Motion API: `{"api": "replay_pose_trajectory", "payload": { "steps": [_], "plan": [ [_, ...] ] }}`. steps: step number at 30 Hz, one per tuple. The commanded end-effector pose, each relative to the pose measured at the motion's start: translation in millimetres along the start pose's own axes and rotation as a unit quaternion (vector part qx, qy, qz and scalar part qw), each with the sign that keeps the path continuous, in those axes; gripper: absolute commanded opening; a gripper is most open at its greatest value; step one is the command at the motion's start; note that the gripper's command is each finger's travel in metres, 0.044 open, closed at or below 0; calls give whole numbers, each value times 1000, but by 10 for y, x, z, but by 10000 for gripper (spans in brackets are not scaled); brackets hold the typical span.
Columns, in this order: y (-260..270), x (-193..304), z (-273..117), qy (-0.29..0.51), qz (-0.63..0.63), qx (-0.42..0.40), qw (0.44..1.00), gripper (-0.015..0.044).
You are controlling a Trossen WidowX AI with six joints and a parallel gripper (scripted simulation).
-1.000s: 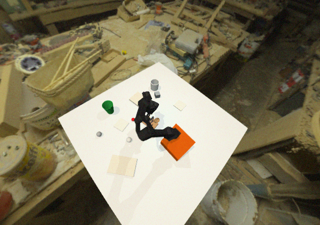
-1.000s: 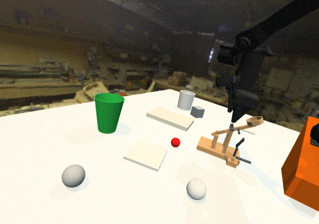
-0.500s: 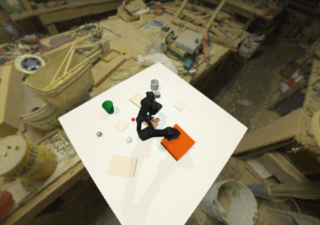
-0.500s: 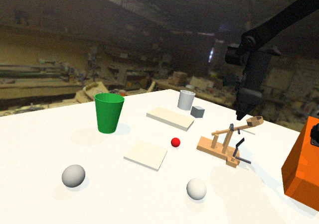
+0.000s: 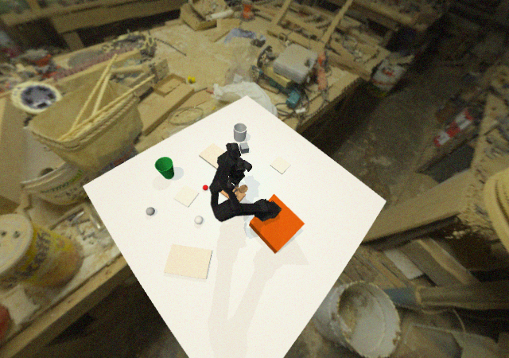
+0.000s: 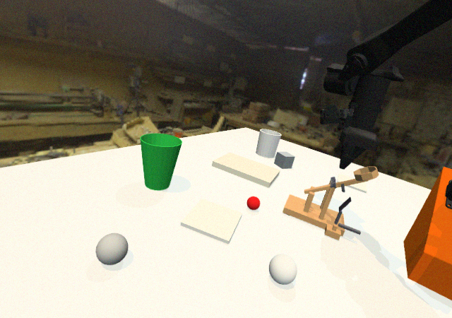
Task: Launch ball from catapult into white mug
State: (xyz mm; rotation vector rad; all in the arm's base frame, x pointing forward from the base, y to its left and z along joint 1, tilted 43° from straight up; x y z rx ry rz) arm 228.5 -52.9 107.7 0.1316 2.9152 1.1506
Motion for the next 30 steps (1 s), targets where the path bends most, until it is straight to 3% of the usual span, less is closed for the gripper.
{"api": "replay_pose_trajectory", "payload": {
  "steps": [1, 30],
  "plan": [
    [2, 9, 2, 1, 4, 0, 1000, 0],
    [-53, 206, 422, 1, 5, 0, 1000, 0]
  ]
}}
Point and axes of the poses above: the point midway between the two fingers, 35 mm back from their tips, its own z axis out along the fingers, its own y axis across the jaws, x = y × z, the point moved 9 cm from there along -z, back along the fingers, and after that the axes turned 15 degrees about z, right-handed, at the moved point
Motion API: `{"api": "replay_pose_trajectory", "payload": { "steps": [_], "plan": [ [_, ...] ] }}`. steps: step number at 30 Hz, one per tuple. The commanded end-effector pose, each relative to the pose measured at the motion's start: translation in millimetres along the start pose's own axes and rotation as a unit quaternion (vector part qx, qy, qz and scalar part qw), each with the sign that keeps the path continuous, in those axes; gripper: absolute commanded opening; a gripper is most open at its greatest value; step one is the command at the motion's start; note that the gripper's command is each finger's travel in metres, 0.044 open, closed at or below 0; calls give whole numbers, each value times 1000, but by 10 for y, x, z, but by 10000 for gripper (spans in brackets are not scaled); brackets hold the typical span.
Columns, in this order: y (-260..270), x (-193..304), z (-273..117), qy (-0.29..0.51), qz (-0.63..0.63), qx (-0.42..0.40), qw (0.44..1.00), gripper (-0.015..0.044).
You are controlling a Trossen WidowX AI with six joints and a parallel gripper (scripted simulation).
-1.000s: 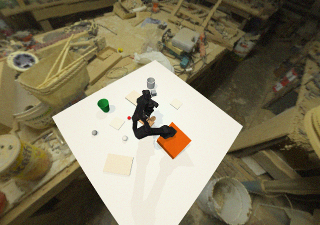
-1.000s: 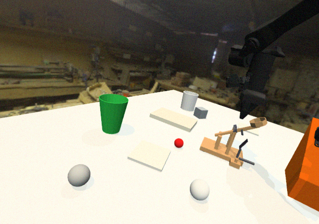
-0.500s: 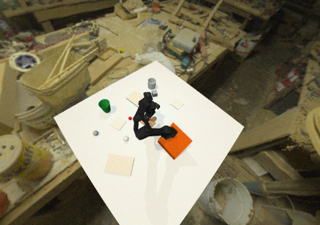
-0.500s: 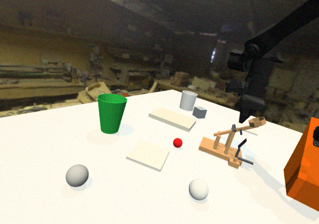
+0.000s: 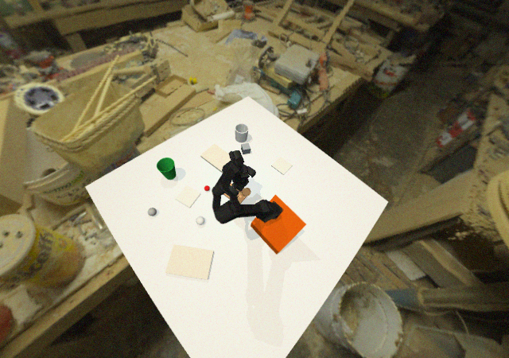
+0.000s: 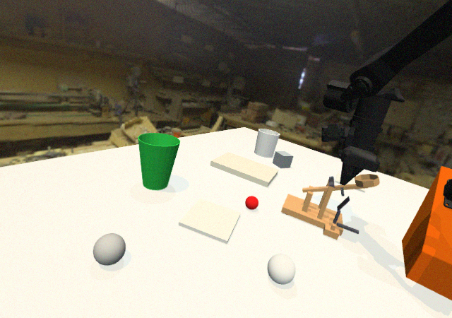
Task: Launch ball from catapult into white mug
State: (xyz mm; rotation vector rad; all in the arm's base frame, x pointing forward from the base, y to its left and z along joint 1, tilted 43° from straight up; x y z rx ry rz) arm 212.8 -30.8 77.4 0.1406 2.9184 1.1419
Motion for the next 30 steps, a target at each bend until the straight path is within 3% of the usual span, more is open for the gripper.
{"api": "replay_pose_trajectory", "payload": {
  "steps": [1, 30],
  "plan": [
    [2, 48, 69, 2, 2, -3, 1000, 0],
    [-28, 182, 470, 2, 2, -3, 1000, 0]
  ]
}}
Point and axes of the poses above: the point midway between the two fingers, 35 mm back from their tips, its own z axis out along the fingers, its own y axis across the jaws, x = y × z, the point moved 9 cm from there along -z, back along the fingers, and after that the axes turned 15 degrees about z, right-handed, at the moved point
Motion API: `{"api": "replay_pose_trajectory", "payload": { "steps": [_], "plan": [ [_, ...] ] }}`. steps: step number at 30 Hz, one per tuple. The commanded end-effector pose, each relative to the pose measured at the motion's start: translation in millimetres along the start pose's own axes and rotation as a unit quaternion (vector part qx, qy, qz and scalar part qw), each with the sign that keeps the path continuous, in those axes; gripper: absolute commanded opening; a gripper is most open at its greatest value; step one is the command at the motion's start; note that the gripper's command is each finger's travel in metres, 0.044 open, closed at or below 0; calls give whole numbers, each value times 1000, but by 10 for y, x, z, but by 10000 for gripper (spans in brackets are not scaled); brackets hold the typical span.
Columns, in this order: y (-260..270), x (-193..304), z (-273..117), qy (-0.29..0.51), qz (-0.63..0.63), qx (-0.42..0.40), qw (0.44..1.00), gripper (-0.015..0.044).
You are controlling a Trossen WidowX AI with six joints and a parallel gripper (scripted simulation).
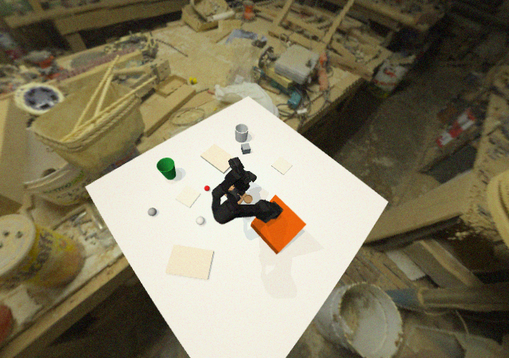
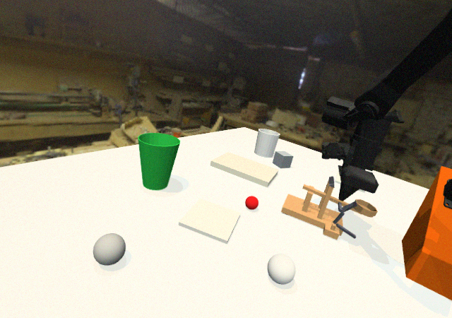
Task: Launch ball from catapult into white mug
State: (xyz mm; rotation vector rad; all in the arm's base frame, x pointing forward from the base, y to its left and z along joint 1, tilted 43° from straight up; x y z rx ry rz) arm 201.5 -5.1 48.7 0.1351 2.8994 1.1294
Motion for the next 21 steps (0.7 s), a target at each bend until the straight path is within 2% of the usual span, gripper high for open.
{"api": "replay_pose_trajectory", "payload": {
  "steps": [1, 8, 9, 17, 21],
  "plan": [
    [-11, 57, 91, 12, 8, -4, 1000, 0],
    [-15, 53, 194, 12, 8, -2, 1000, 0],
    [1, -2, 106, -1, -2, -1, 1000, 0],
    [1, -2, 106, -1, -2, -1, 1000, 0],
    [-55, 241, -134, 8, 5, -2, 1000, 105]
  ]
}}
Point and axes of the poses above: the point midway between the two fingers, 35 mm back from their tips, its own z axis out along the fingers, its own y axis across the jaws, x = y × z, the point moved 9 cm from there along -z, back along the fingers, and after that the axes turned 15 degrees about z, right-handed, at the moved point
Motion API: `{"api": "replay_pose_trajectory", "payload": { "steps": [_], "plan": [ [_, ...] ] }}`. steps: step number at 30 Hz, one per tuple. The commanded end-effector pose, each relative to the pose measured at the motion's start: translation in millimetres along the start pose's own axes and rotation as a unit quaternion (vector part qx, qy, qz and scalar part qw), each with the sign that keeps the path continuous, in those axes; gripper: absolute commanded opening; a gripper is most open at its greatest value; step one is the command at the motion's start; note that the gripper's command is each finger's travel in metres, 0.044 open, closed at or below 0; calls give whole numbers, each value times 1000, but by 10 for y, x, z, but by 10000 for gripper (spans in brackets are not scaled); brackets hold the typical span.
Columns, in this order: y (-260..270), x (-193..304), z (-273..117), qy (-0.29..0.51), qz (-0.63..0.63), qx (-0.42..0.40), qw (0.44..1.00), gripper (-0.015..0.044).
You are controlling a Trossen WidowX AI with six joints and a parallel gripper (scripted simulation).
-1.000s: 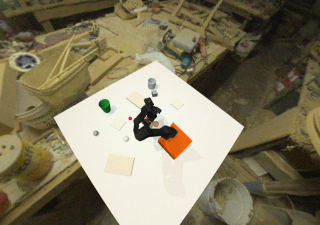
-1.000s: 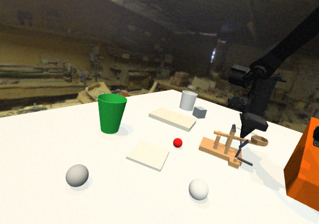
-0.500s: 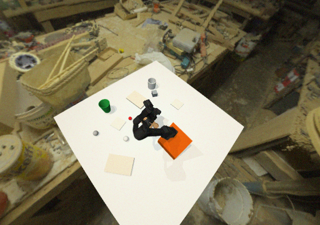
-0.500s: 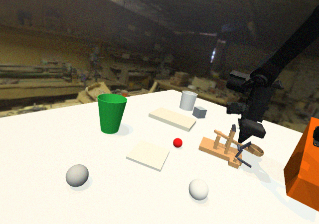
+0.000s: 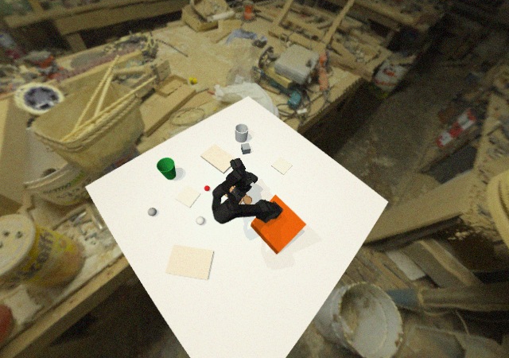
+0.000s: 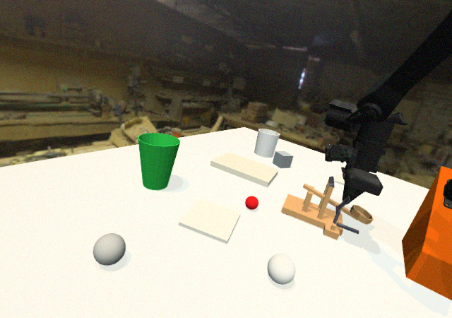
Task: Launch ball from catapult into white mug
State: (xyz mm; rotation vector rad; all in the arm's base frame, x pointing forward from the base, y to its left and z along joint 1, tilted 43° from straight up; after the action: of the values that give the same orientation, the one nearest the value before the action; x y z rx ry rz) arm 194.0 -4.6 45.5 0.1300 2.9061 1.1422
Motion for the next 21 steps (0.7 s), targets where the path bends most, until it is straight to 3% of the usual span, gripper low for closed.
{"api": "replay_pose_trajectory", "payload": {
  "steps": [1, 7, 13, 15, 18, 19, 21],
  "plan": [
    [-38, 255, -225, 6, 6, -1, 1000, 131],
    [-32, 116, -151, 3, 5, 0, 1000, 289],
    [-61, 73, -980, 0, 5, 7, 1000, 440],
    [-44, 114, -1199, 0, 3, 4, 1000, 440],
    [-41, 120, -1227, 0, 3, 4, 1000, 440],
    [-70, 56, -979, 4, 12, 2, 1000, 440],
    [-26, -158, -940, 4, 11, 4, 1000, 440]
  ]
}}
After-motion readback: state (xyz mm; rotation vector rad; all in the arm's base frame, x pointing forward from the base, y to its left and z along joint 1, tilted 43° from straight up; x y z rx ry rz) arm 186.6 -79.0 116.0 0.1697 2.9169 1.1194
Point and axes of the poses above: the point midway between the two fingers, 35 mm back from their tips, its own z axis out along the fingers, its own y axis across the jaws, x = y × z, the point moved 9 cm from there along -z, back along the fingers, and after that the axes turned 15 degrees about z, right-handed, at the moved point
